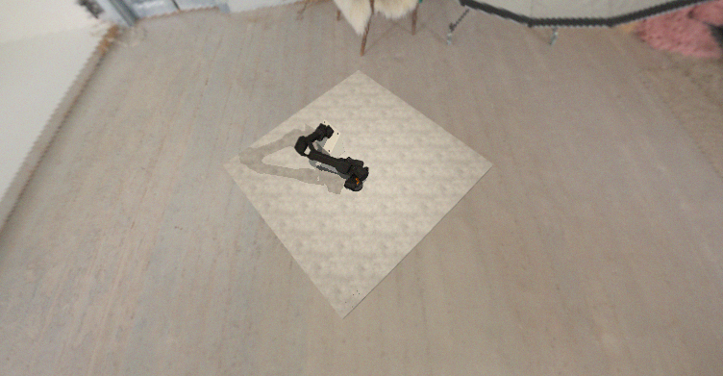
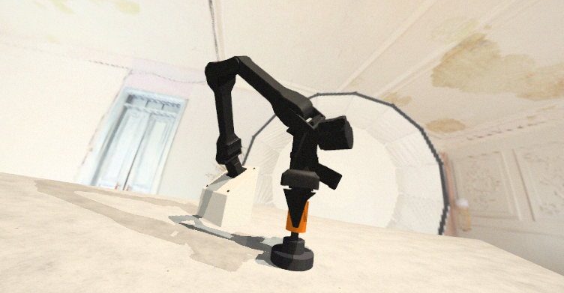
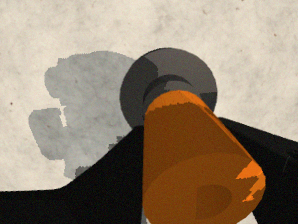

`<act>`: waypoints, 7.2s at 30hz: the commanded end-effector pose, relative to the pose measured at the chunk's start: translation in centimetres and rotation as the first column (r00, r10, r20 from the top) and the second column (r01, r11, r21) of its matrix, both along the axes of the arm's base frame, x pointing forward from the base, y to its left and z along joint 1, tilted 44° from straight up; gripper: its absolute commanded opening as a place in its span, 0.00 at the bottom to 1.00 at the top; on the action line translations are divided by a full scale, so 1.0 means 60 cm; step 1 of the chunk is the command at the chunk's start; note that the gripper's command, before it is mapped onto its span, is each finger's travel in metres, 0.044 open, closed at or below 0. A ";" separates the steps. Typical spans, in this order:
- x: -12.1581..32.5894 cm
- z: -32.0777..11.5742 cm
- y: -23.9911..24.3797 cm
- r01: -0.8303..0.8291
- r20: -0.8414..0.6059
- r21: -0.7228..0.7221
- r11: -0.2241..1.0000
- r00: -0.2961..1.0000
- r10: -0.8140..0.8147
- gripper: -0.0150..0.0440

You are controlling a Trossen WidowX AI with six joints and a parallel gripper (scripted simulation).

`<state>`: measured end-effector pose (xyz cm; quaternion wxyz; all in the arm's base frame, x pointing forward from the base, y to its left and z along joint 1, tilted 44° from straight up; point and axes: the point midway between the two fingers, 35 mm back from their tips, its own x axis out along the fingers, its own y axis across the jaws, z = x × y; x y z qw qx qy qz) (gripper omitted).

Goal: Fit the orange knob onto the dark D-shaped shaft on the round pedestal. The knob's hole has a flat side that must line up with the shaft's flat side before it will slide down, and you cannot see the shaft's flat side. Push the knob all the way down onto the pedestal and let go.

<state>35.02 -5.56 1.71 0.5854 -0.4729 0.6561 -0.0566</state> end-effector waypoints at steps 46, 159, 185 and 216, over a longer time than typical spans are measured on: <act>-0.002 0.005 0.003 -0.154 -0.148 -0.018 0.988 0.978 0.149 0.25; 0.001 0.001 -0.001 -0.564 -0.544 0.064 0.824 0.672 0.502 0.25; 0.000 0.002 0.000 -0.666 -0.645 0.131 0.734 0.505 0.574 0.25; 0.000 0.007 0.003 -0.686 -0.664 0.149 0.712 0.464 0.586 0.25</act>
